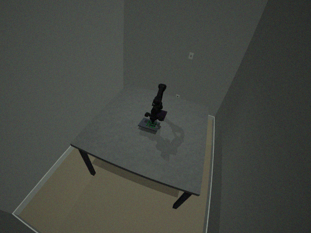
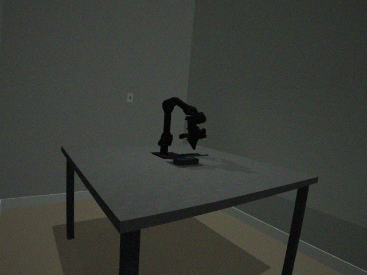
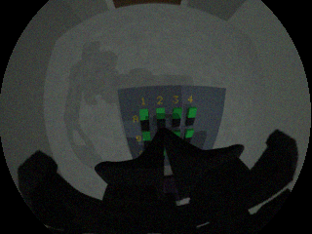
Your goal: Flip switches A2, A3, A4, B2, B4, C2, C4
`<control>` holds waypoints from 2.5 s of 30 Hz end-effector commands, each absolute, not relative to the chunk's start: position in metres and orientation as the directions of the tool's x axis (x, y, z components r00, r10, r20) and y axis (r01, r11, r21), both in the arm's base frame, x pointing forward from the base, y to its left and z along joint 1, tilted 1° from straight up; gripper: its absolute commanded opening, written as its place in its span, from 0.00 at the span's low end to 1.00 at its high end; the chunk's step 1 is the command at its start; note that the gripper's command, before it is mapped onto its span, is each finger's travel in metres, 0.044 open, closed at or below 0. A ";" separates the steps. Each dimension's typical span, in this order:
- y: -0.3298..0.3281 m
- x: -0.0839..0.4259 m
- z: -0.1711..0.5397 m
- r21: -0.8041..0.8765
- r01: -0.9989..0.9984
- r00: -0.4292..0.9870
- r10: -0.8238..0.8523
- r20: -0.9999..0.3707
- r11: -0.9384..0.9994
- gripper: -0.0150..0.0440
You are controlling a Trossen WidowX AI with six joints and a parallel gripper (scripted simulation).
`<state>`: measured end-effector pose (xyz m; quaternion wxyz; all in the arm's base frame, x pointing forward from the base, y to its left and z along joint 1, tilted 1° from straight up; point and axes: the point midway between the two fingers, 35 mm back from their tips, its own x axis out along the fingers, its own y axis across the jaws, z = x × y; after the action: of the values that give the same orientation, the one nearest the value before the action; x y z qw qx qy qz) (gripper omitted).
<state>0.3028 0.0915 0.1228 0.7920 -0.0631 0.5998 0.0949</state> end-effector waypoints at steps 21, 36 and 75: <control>0.091 0.305 0.102 0.009 -0.222 0.253 0.066 -0.965 0.975 0.25; 0.091 0.305 0.102 0.009 -0.222 0.253 0.066 -0.965 0.975 0.25; 0.091 0.306 0.098 0.009 -0.222 0.253 0.066 -0.965 0.975 0.25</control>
<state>0.3060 0.0923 0.0993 0.7888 -0.0639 0.6041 0.0941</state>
